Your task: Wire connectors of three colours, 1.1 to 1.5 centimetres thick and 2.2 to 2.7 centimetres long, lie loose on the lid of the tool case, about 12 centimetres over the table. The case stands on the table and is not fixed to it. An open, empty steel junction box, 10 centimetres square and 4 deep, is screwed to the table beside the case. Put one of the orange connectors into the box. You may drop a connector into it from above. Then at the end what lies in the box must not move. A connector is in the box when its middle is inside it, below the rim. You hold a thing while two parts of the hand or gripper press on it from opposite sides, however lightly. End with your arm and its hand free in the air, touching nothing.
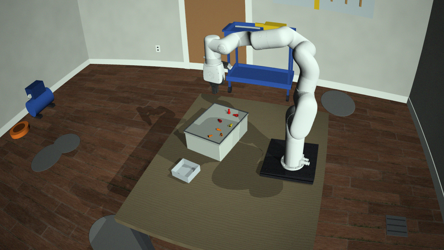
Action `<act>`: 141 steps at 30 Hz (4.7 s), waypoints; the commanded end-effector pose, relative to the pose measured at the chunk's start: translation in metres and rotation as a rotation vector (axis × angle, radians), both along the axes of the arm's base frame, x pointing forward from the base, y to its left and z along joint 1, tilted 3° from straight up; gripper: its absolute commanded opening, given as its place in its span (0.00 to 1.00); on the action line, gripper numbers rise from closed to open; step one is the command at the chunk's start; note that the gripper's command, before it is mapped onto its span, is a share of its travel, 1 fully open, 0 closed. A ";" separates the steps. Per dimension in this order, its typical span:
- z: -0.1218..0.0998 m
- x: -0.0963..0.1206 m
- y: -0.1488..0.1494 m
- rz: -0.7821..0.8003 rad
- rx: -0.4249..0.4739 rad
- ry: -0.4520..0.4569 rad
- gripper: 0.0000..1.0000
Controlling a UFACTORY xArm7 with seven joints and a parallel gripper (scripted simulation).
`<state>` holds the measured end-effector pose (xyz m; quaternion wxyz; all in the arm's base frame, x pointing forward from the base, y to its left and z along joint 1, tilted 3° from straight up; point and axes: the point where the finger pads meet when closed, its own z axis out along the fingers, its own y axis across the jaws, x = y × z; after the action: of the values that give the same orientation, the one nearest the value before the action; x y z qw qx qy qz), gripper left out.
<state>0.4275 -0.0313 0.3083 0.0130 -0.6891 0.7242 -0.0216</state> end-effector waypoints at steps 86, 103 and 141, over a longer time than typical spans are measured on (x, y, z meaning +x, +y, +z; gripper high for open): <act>-0.178 -0.019 0.120 -0.378 0.019 -0.009 0.26; -0.179 -0.019 0.120 -0.378 0.019 -0.009 0.02; -0.178 -0.019 0.120 -0.378 0.019 -0.009 0.02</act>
<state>0.4080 0.0879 0.1286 0.0168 -0.5407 0.8408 -0.0195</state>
